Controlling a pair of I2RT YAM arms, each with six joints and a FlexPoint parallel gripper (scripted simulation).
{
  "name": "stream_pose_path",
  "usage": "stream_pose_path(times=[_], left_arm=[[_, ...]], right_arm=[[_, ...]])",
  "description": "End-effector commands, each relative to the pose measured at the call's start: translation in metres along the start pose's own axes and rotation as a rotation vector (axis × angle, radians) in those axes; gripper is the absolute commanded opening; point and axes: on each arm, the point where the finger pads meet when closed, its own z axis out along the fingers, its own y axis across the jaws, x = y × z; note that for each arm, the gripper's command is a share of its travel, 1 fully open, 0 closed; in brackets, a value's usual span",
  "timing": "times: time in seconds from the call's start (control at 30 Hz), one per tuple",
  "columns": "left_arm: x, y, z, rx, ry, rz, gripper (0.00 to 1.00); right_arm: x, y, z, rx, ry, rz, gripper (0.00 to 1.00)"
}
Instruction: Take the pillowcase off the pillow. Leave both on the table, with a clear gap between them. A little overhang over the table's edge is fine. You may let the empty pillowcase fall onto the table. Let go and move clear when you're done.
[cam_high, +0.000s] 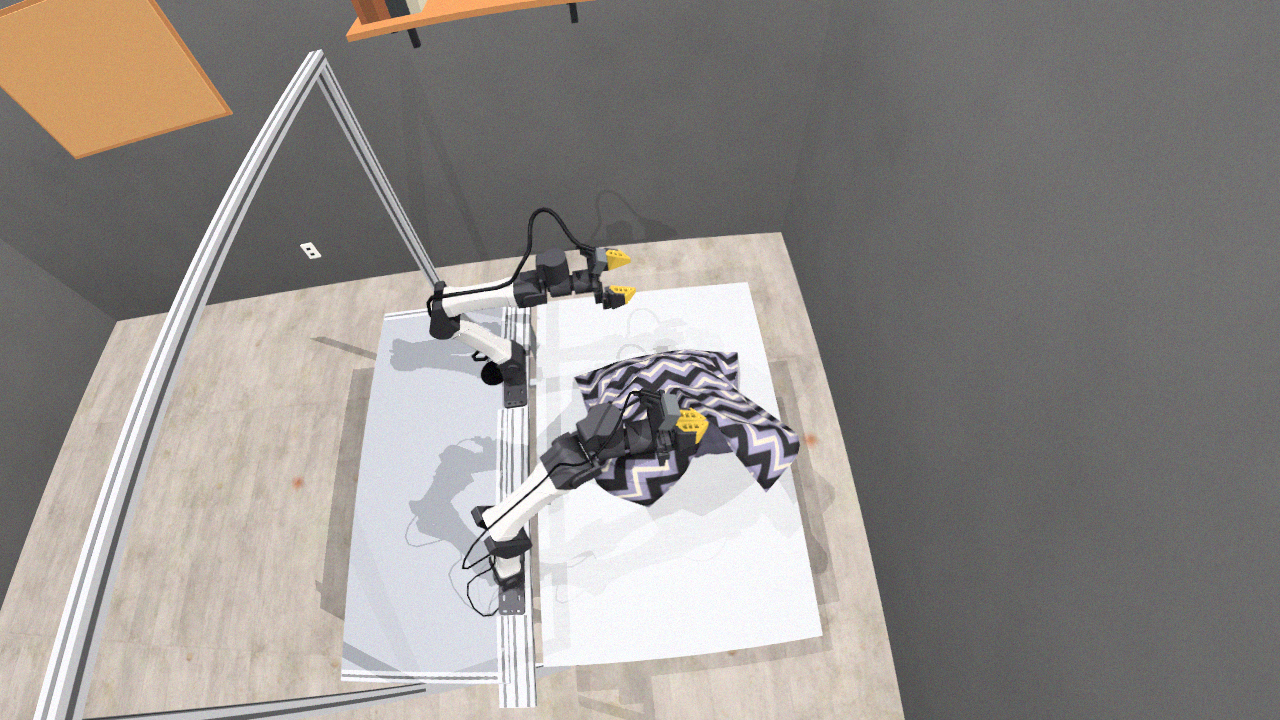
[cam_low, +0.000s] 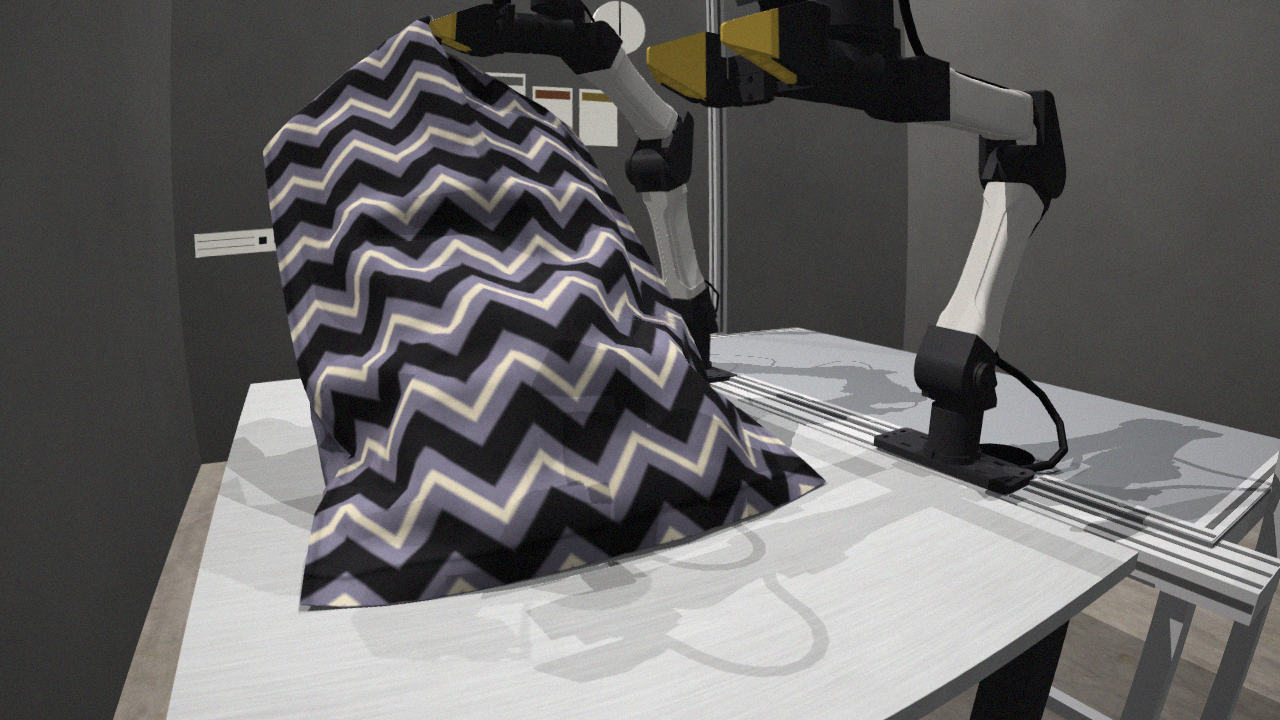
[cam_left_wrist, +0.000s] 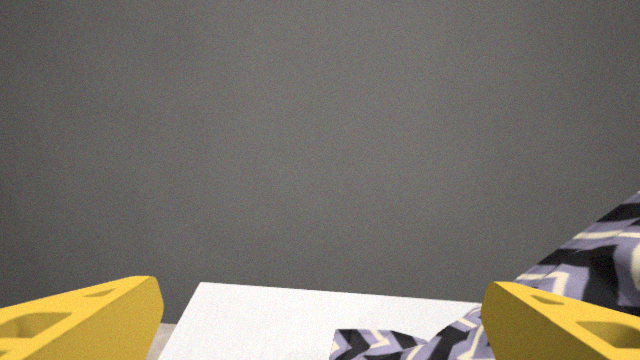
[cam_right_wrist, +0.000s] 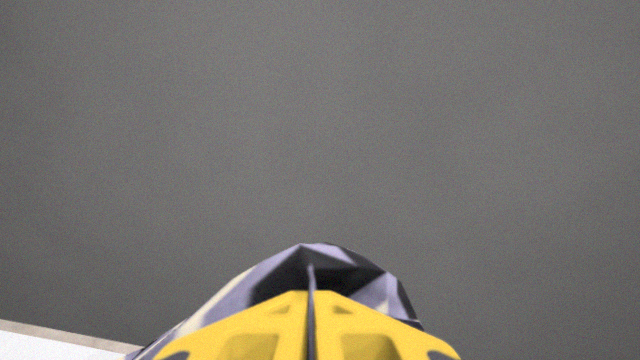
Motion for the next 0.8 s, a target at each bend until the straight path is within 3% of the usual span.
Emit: stream_pose_path(times=[0.0, 0.23, 0.3, 0.53, 0.57, 0.77], left_arm=[[-0.019, -0.005, -0.008, 0.012, -0.042, 0.007, 1.00], [-0.019, -0.005, -0.008, 0.012, -0.042, 0.007, 1.00], [-0.019, -0.005, -0.008, 0.012, -0.042, 0.007, 1.00], [-0.019, -0.005, -0.008, 0.012, -0.042, 0.007, 1.00], [-0.019, -0.005, -0.008, 0.012, -0.042, 0.007, 1.00], [-0.019, -0.005, -0.008, 0.012, -0.042, 0.007, 1.00]], right_arm=[[-0.057, -0.007, -0.016, 0.055, -0.226, 0.039, 0.00], [-0.064, 0.004, -0.016, 0.081, -0.280, 0.047, 0.00], [-0.044, 0.020, 0.007, 0.077, -0.258, 0.027, 0.00], [-0.077, 0.021, -0.021, 0.126, -0.382, 0.074, 0.00], [-0.069, 0.030, -0.014, 0.128, -0.376, 0.065, 0.00], [-0.088, 0.031, -0.033, 0.166, -0.458, 0.111, 0.00]])
